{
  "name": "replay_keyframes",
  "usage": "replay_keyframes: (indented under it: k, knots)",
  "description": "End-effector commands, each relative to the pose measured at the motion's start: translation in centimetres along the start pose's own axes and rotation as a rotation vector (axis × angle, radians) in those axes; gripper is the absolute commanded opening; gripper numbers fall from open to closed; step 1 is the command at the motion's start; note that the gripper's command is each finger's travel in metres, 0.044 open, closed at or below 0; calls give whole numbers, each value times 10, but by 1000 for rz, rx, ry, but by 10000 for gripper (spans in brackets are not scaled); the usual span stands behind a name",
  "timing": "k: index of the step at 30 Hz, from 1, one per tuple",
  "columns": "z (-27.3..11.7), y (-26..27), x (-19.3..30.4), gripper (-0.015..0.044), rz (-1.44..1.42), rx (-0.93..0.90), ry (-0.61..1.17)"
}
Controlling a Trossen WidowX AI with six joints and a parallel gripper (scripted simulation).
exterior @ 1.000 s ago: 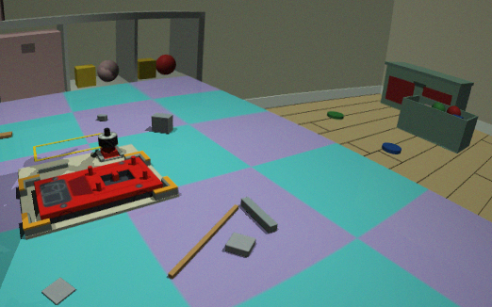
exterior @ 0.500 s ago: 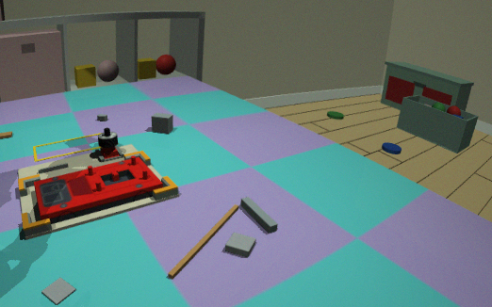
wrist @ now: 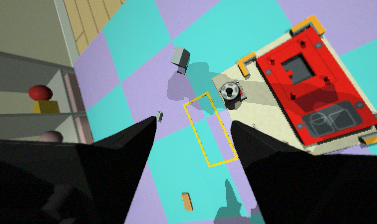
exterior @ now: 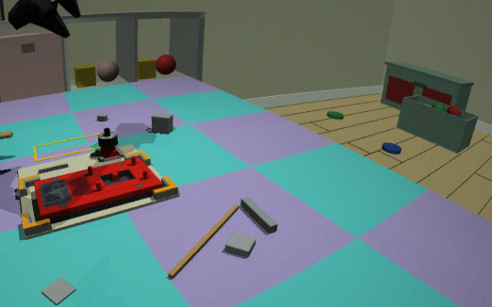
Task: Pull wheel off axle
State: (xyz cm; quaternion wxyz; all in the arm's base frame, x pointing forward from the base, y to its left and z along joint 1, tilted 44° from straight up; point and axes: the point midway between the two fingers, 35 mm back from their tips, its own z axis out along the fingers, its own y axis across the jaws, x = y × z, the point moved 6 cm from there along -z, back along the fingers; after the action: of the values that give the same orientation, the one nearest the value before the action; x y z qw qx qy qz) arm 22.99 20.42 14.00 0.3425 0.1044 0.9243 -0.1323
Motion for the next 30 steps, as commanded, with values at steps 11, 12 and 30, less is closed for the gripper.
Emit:
replay_keyframes:
  k: [11,12,30]
  knots:
    - [156,-16,-23,300,919,617,58]
    - [161,-17,-23,300,941,634,54]
    - [165,-18,-28,300,946,638,53]
